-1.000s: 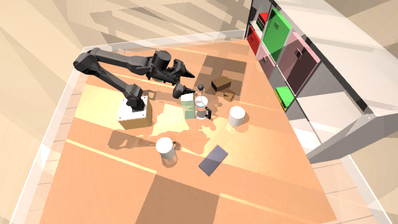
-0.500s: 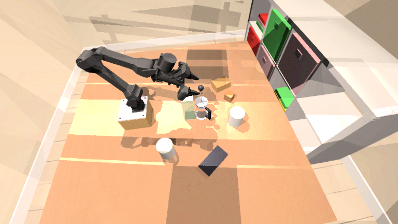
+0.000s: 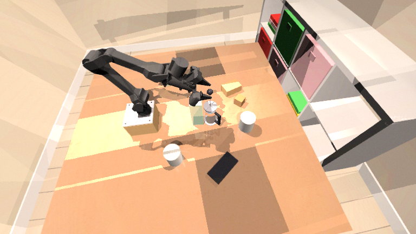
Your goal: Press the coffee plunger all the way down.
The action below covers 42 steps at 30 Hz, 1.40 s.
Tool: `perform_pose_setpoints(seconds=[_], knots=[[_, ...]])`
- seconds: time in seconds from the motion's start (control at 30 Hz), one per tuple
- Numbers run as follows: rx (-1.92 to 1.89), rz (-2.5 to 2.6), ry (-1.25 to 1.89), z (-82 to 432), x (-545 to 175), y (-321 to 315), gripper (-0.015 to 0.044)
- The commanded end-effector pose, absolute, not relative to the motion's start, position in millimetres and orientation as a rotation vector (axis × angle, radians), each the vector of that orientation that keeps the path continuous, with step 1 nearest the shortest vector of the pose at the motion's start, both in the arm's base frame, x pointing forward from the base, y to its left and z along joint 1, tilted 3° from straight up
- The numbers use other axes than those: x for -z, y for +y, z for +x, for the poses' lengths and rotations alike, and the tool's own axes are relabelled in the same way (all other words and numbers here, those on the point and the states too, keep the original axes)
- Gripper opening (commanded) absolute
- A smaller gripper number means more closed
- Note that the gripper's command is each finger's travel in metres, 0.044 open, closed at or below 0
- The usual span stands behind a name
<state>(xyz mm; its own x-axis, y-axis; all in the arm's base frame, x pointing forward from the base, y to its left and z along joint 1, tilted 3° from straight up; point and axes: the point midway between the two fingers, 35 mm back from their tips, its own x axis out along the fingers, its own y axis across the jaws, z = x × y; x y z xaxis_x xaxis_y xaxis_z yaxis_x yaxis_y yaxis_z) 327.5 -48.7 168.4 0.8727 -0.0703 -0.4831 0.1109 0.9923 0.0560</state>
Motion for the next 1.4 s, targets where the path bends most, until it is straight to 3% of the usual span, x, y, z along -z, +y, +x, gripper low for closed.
perform_pose_setpoints(seconds=[0.0,0.2,0.23,1.37], knots=[[0.102,0.087,0.500,327.8,-168.3,-49.5,0.0282],[0.102,0.087,0.500,327.8,-168.3,-49.5,0.0125],[0.102,0.087,0.500,327.8,-168.3,-49.5,0.0121],[0.102,0.088,0.499,337.5,-130.1,-48.8,0.0121]])
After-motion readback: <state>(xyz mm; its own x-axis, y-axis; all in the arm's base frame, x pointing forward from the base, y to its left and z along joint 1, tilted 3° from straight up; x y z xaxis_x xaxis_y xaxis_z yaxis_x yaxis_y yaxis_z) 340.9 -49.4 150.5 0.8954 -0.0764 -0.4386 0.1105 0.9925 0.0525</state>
